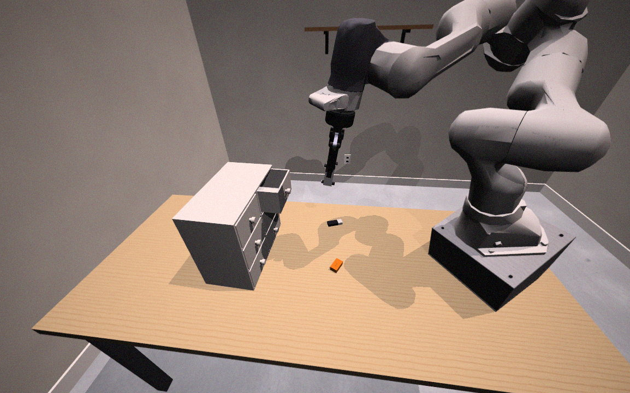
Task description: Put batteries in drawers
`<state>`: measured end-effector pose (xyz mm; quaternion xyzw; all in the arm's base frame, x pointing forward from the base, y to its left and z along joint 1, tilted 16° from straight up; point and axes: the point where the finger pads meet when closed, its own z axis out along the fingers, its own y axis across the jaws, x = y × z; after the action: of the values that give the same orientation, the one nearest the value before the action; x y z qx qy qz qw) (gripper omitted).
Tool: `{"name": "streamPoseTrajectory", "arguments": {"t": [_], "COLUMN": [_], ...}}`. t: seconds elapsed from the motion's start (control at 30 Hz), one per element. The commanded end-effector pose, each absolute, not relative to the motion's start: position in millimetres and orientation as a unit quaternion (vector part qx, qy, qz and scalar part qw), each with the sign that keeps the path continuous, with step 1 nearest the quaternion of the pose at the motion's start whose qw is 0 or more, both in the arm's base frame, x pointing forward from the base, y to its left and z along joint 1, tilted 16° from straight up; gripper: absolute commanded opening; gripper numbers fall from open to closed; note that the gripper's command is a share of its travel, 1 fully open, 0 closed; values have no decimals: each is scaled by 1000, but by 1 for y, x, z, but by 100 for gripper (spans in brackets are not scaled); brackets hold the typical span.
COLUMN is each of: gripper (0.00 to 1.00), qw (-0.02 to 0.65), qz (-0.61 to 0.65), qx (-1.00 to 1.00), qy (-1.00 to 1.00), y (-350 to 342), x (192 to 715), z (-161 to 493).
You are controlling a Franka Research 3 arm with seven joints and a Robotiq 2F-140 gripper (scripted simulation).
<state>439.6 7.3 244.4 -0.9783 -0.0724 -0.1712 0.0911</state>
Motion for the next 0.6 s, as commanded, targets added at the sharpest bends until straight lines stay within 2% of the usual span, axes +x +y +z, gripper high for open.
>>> {"name": "streamPoseTrajectory", "arguments": {"t": [0.0,0.33,0.57], "gripper": [3,3,3], "qw": [99,103,104], "qz": [-231,-307,-315], "qx": [-966,-945,-942], "qy": [-61,-53,-52], "y": [10,9,10], "x": [447,443,443], "z": [253,251,251]}}
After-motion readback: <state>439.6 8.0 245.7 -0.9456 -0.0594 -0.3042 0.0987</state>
